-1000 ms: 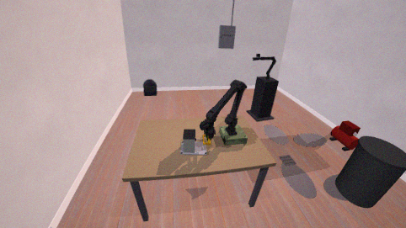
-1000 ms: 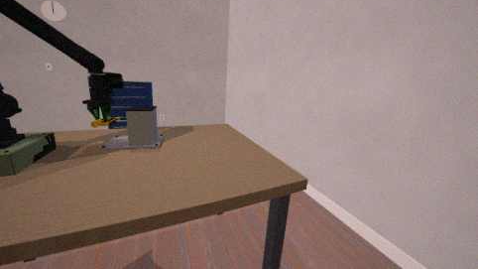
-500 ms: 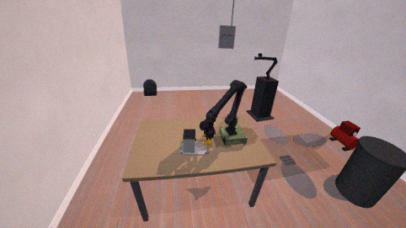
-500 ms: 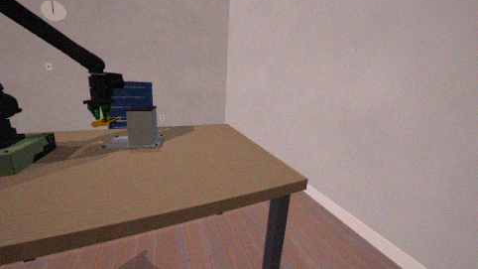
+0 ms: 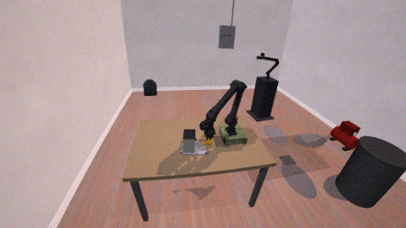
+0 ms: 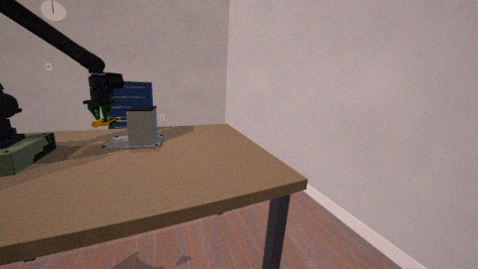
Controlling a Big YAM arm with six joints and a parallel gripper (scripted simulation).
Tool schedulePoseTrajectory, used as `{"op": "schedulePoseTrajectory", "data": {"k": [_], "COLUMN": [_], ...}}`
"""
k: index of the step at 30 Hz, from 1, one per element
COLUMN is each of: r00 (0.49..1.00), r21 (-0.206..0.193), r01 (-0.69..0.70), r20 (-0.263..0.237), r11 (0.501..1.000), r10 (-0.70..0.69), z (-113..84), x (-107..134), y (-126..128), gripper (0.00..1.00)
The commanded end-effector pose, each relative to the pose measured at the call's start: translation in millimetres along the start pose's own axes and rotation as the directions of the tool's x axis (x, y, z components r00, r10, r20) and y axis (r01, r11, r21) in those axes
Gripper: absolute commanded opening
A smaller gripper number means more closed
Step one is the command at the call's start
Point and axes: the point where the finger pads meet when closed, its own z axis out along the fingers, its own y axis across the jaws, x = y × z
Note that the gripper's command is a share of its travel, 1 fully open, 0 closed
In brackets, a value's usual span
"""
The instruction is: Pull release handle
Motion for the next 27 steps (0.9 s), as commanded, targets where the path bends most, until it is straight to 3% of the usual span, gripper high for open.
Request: {"op": "schedulePoseTrajectory", "data": {"k": [1,27], "r00": [1.000,1.000], "r21": [-0.032,-0.038], "r01": [0.013,0.013], "r20": [-0.002,-0.003], "r11": [0.999,0.999], "r10": [-0.013,-0.013], "z": [3.4,2.2], "x": [-3.3,-2.6], "y": [12.3,36.6], "gripper": [0.00,0.00]}}
